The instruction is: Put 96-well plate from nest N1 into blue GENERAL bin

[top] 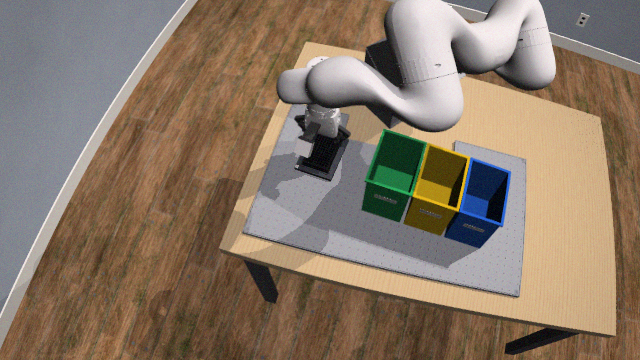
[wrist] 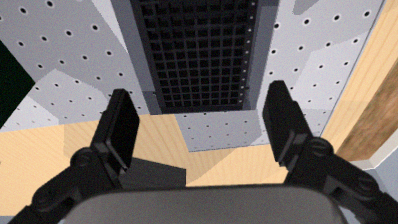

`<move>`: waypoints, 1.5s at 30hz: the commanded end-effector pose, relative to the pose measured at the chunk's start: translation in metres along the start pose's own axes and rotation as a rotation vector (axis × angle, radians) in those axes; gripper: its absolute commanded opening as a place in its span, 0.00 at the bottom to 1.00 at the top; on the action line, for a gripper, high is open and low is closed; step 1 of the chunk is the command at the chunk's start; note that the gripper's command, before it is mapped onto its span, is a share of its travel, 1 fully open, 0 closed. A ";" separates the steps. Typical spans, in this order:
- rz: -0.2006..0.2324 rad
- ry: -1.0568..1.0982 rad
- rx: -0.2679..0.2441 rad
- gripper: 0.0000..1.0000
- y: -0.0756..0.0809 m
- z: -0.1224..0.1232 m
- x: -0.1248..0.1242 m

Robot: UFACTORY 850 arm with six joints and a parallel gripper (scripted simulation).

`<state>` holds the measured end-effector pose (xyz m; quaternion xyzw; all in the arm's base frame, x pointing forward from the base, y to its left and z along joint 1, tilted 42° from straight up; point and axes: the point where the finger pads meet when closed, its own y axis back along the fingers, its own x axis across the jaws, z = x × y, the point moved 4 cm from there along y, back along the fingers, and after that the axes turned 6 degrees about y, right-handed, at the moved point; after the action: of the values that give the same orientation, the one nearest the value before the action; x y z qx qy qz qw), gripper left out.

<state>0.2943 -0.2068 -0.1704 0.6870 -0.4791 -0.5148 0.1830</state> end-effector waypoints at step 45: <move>0.001 0.000 0.001 1.00 -0.039 0.000 0.001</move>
<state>0.3120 -0.1891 -0.1984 0.6870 -0.4792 -0.5147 0.1830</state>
